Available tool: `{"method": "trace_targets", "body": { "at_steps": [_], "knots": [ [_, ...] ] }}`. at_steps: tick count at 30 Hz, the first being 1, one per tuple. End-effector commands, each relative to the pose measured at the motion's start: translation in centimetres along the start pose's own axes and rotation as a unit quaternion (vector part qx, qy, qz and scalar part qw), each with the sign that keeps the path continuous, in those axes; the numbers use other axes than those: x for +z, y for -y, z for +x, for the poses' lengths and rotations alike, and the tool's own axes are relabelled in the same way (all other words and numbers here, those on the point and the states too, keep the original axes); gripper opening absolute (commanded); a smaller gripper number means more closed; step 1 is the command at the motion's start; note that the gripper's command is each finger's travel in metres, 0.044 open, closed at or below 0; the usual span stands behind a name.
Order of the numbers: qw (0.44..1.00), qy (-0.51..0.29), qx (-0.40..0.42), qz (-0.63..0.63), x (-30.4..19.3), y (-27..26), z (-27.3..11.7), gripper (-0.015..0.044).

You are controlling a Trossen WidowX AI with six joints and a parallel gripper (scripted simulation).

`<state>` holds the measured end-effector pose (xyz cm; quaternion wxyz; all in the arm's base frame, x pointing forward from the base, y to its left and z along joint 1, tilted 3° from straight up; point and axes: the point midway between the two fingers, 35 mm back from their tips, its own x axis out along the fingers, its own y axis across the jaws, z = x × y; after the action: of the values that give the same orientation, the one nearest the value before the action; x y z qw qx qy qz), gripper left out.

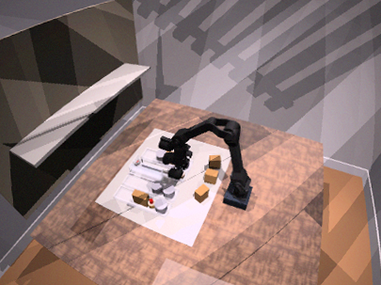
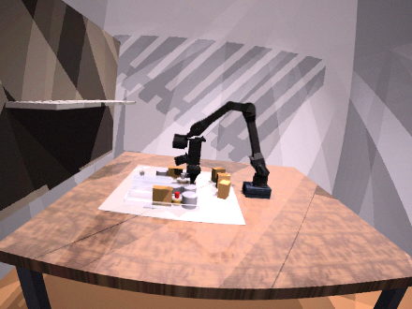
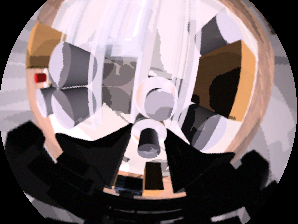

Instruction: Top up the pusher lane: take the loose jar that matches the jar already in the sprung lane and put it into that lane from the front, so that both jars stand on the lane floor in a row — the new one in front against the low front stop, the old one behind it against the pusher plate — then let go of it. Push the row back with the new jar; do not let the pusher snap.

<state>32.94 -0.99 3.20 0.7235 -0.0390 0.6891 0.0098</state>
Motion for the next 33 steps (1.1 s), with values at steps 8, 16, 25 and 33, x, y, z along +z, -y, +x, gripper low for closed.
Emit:
{"method": "trace_targets", "body": {
  "at_steps": [8, 16, 25, 33],
  "knots": [
    [1.0, 0.0, 0.0, -0.001, 0.0, 0.0, 0.0, 0.021],
    [1.0, 0.0, 0.0, -0.001, 0.0, 0.0, -0.6, 0.0305],
    [1.0, 0.0, 0.0, -0.001, 0.0, 0.0, -2.0, 0.0305],
    [1.0, -0.001, 0.0, -0.001, -2.2, 0.1, -2.2, 0.0305]
  ]
}}
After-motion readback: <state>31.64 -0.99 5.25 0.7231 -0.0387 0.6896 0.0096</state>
